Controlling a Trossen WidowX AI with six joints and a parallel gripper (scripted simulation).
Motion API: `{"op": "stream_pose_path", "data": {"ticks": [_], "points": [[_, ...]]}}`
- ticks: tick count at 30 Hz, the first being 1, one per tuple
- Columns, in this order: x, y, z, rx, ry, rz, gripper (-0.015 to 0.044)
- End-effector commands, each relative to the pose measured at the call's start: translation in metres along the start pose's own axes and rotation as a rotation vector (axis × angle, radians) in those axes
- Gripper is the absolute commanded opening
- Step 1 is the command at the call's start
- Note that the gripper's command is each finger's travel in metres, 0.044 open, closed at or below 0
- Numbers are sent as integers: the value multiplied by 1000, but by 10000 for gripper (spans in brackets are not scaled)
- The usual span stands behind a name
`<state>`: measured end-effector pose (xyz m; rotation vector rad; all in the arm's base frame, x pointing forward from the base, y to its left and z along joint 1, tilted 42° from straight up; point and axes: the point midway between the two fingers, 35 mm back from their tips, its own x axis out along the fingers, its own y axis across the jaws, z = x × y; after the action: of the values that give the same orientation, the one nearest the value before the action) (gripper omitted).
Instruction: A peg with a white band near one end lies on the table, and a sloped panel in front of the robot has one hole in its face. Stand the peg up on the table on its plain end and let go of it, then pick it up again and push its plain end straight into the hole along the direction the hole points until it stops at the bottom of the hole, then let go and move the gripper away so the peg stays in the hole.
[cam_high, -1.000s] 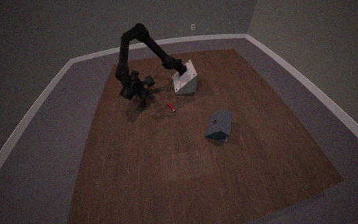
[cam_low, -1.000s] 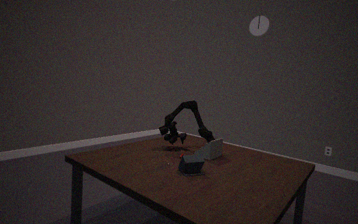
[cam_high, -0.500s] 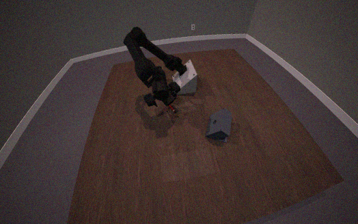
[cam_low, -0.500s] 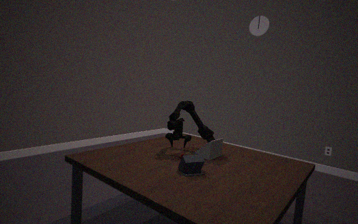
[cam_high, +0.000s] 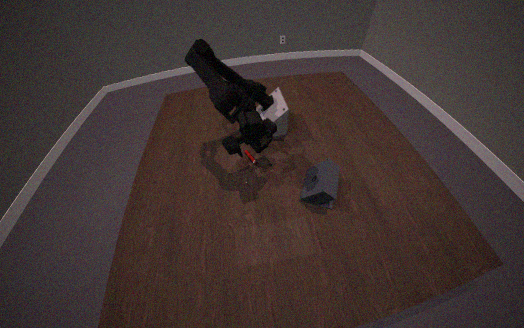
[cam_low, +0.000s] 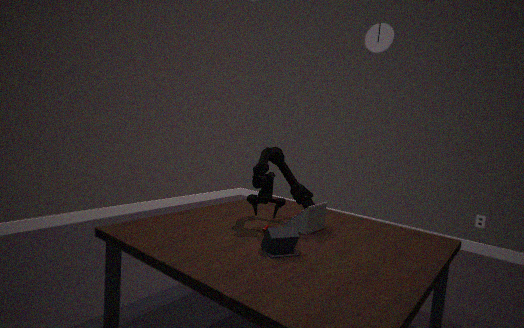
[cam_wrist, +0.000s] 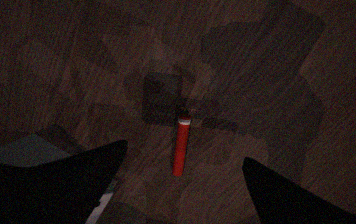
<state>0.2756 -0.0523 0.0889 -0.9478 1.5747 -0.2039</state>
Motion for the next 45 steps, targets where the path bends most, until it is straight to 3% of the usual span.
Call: {"op": "stream_pose_path", "data": {"ticks": [1,41,45], "points": [[7,2,0,-6,3,6,440],[69,2,-2,-6,5,2,440],[69,2,-2,-6,5,2,335]]}}
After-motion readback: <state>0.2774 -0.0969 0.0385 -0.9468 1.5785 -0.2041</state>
